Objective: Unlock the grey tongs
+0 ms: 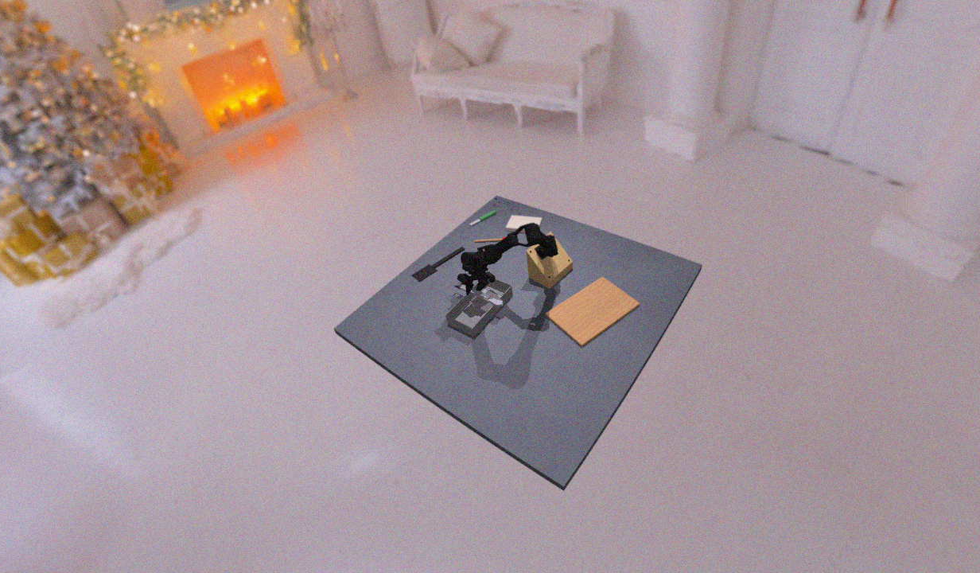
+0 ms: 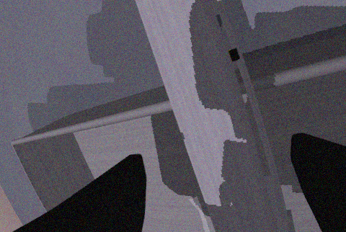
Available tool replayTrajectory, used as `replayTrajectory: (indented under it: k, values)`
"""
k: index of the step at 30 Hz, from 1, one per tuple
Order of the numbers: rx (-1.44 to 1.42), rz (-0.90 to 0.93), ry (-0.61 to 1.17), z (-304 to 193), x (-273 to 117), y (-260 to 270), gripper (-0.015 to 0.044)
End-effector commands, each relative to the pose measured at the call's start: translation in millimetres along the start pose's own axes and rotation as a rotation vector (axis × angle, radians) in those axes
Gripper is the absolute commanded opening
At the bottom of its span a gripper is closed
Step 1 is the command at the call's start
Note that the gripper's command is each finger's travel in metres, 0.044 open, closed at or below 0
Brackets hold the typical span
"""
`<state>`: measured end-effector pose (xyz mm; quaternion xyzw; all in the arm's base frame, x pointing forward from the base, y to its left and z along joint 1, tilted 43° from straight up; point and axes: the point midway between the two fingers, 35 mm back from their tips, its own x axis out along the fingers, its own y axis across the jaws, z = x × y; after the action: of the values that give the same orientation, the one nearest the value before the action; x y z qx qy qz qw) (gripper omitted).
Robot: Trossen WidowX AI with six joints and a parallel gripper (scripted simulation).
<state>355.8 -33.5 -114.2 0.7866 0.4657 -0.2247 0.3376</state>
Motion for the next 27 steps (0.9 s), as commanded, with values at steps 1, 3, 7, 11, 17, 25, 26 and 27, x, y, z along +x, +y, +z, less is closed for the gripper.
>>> replayTrajectory:
  k: [1, 3, 7, 11, 17, 25, 26, 27]
  values:
    - [0.005, -0.001, -0.003, 1.0, 8.1, -1.1, 0.0260]
    - [0.006, -0.001, -0.003, 0.7, 11.4, -1.3, 0.0260]
    - [0.006, 0.000, -0.002, 0.2, 18.0, -1.9, 0.0260]
    - [0.006, 0.000, 0.000, -0.5, 24.6, -2.6, 0.0260]
    - [0.001, 0.000, 0.005, -2.2, 25.2, -2.2, 0.0234]
    - [0.001, 0.000, 0.005, -2.2, 25.2, -2.2, 0.0161]
    - [0.001, 0.000, 0.005, -2.2, 25.2, -2.2, 0.0154]
    - [0.001, 0.000, 0.005, -2.2, 25.2, -2.2, 0.0147]
